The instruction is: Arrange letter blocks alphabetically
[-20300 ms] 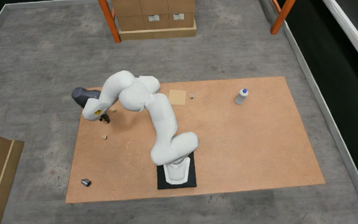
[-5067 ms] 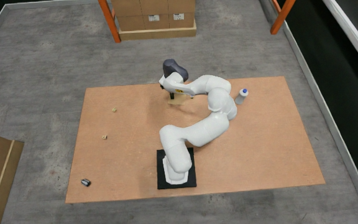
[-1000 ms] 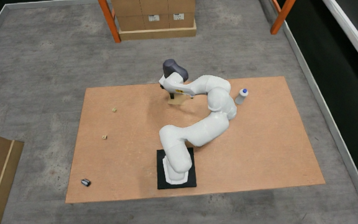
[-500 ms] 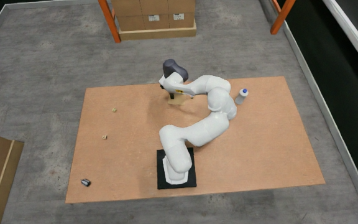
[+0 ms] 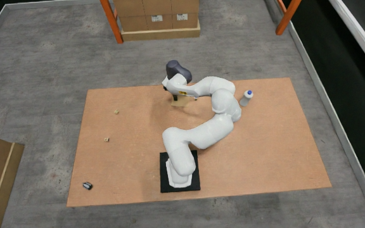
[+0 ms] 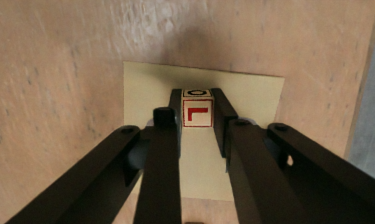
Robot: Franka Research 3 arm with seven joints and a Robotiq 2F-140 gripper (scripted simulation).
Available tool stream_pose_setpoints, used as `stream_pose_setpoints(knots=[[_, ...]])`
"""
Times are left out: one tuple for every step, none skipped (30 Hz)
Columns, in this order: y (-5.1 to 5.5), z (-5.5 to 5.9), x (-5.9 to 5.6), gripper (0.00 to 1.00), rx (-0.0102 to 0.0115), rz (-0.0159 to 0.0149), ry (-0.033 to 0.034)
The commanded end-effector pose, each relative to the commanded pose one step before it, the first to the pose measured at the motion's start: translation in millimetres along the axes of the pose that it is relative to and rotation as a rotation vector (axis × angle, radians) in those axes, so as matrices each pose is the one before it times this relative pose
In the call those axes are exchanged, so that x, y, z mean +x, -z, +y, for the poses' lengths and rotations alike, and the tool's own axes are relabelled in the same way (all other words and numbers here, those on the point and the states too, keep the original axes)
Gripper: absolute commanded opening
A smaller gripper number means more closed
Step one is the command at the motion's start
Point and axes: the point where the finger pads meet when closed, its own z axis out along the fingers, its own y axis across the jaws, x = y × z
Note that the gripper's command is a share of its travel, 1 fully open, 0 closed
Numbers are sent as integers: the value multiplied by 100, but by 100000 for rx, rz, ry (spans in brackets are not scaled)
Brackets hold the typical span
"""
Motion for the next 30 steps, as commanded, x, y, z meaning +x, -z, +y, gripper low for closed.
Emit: stream_pose_setpoints(knots=[[-22,31,37,22,-196,230,-509],[-5,0,0,22,0,0,0],[-9,0,0,22,0,0,0],[-13,0,0,22,0,0,0],[-18,0,0,22,0,0,0],[-22,0,0,22,0,0,0],[-26,0,0,22,0,0,0],[-29,0,0,22,0,0,0],[-32,0,0,22,0,0,0],[-34,0,0,22,0,0,0],[-35,0,0,22,0,0,0],[0,0,0,22,0,0,0],[0,0,0,22,0,0,0],[-35,0,0,22,0,0,0],[-34,0,0,22,0,0,0],[-32,0,0,22,0,0,0],[-30,0,0,22,0,0,0],[-26,0,0,22,0,0,0],[-22,0,0,22,0,0,0],[-18,0,0,22,0,0,0],[-13,0,0,22,0,0,0],[-9,0,0,22,0,0,0],[-5,0,0,22,0,0,0],[-2,0,0,22,0,0,0],[0,0,0,22,0,0,0],[0,0,0,22,0,0,0],[0,0,0,22,0,0,0],[0,0,0,22,0,0,0],[0,0,0,22,0,0,0],[0,0,0,22,0,0,0]])
